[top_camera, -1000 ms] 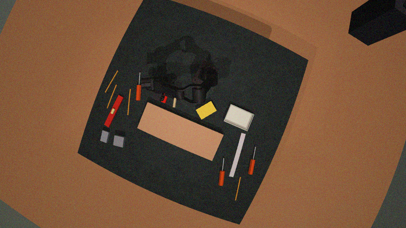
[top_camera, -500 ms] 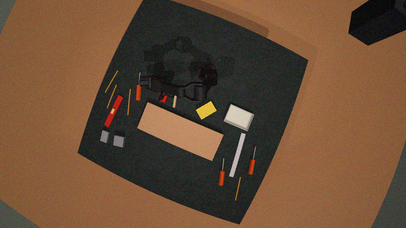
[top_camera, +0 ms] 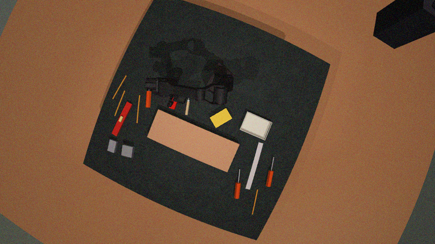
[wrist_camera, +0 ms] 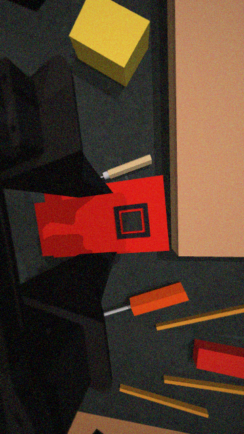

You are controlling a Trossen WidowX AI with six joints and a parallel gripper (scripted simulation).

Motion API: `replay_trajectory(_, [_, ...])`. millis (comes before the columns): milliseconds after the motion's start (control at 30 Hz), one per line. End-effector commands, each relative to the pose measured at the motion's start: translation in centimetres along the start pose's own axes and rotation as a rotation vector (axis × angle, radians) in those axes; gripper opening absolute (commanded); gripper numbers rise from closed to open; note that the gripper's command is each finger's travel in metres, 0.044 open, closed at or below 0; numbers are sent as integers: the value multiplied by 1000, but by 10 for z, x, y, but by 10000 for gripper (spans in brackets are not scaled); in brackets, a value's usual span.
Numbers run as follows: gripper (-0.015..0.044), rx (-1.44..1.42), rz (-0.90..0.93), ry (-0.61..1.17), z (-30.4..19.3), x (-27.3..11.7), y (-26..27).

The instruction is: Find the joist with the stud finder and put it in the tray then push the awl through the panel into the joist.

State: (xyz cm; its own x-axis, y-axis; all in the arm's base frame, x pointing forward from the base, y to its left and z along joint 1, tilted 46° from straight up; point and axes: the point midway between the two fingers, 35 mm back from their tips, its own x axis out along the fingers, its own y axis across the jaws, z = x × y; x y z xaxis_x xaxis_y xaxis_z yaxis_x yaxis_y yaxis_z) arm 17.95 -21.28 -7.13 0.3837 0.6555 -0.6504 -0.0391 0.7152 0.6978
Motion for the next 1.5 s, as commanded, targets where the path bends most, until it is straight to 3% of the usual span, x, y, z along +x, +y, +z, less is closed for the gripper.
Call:
replay_trajectory(0, [0, -4, -14, -2, 11, -4, -6])
replay_trajectory(1133, [0, 49, -25, -11, 172, 25, -16])
replay_trajectory(1467, [0, 50, -24, -11, 174, 34, -16])
